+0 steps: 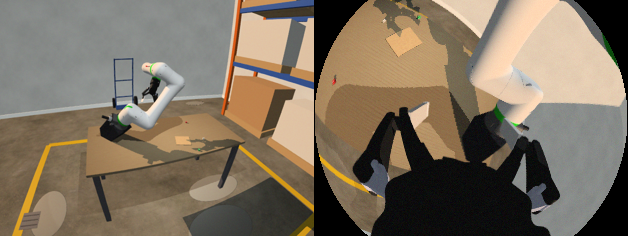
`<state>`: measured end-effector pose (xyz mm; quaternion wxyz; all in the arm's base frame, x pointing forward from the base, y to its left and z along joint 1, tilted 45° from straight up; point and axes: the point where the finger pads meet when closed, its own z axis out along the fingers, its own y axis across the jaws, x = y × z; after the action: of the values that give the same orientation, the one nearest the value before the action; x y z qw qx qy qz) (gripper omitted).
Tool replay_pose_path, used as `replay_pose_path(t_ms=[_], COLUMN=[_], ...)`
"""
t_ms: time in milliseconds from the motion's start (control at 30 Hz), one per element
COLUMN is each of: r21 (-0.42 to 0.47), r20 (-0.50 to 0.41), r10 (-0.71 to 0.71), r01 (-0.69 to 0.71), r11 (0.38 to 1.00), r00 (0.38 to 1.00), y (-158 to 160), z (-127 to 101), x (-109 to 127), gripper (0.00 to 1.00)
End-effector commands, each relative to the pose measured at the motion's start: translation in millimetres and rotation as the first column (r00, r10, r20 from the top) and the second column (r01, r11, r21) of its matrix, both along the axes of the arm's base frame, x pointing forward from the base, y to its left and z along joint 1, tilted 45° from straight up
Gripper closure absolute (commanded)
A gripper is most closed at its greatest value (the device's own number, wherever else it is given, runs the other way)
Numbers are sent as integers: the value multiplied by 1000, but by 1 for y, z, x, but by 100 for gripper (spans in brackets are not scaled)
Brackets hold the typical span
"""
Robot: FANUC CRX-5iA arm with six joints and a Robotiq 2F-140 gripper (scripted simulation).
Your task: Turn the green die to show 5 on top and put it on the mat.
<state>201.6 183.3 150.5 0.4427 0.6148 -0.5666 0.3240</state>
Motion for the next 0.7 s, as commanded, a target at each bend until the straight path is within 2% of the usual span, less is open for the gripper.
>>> replay_pose_path(t_ms=[0, 567, 667], r21=[0, 1, 29], r20=[0, 0, -4], r10=[0, 0, -4], r01=[0, 0, 4], r11=[1000, 1000, 1000], r00=[1000, 1000, 1000], y=[0, 0, -1], z=[0, 0, 0], x=[0, 0, 8], gripper=[0, 0, 0])
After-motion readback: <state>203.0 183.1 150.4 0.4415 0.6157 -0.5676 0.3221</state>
